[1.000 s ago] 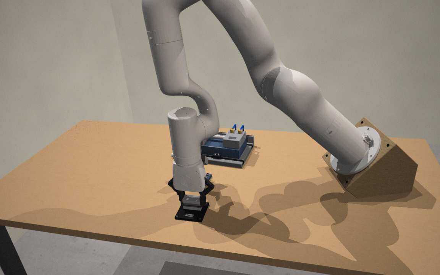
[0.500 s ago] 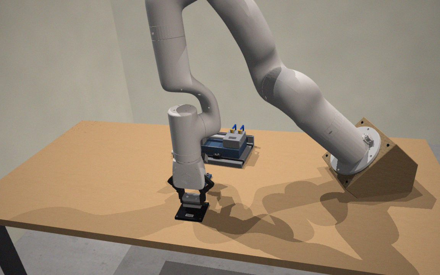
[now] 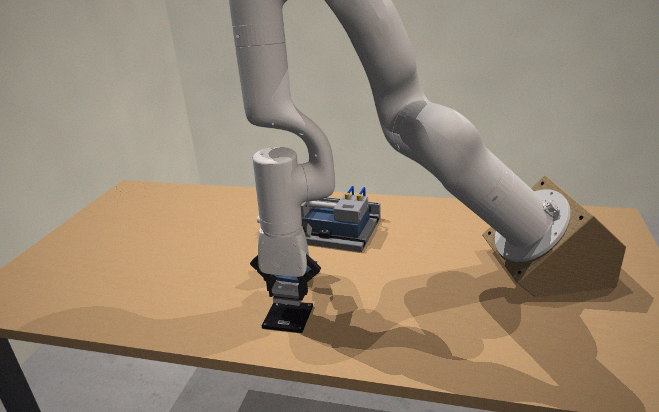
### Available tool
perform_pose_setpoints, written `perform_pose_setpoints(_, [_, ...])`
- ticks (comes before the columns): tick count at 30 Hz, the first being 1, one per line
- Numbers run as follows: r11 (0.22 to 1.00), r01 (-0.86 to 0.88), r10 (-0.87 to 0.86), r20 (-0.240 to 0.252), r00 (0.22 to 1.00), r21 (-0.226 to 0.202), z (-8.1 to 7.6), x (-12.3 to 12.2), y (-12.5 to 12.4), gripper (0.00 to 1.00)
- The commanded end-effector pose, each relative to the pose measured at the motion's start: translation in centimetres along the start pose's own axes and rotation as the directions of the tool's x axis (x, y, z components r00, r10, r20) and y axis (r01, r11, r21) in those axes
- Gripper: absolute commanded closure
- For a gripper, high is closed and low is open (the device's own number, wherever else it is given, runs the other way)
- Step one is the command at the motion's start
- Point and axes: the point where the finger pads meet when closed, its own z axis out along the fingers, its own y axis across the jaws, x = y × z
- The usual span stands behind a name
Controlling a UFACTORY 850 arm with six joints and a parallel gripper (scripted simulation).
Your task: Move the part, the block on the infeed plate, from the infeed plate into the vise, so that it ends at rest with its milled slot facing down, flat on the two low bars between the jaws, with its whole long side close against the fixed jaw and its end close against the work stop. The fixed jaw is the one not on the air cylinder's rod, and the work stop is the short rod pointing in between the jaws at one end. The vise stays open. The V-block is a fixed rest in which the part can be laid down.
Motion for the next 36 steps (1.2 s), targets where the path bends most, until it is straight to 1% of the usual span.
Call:
perform_pose_setpoints(1, [1.000,0.001,-0.002,-0.014,1.000,-0.019,-0.9,0.0,-0.1,1.00])
perform_pose_setpoints(8, [1.000,0.001,-0.002,-0.014,1.000,-0.019,-2.6,-0.1,-0.1,1.00])
perform_pose_setpoints(14, [1.000,0.001,-0.002,-0.014,1.000,-0.019,-4.6,-0.1,-0.1,1.00])
perform_pose_setpoints(16, [1.000,0.001,-0.002,-0.014,1.000,-0.019,-4.6,-0.1,-0.1,1.00])
perform_pose_setpoints(21, [1.000,0.001,-0.002,-0.014,1.000,-0.019,-7.0,-0.1,-0.2,1.00])
perform_pose_setpoints(27, [1.000,0.001,-0.002,-0.014,1.000,-0.019,-11.3,-0.2,-0.3,1.00])
perform_pose_setpoints(31, [1.000,0.001,-0.002,-0.014,1.000,-0.019,-13.8,-0.2,-0.3,1.00])
perform_pose_setpoints(33, [1.000,0.001,-0.002,-0.014,1.000,-0.019,-13.8,-0.2,-0.3,1.00])
perform_pose_setpoints(36, [1.000,0.001,-0.002,-0.014,1.000,-0.019,-15.2,-0.2,-0.3,1.00])
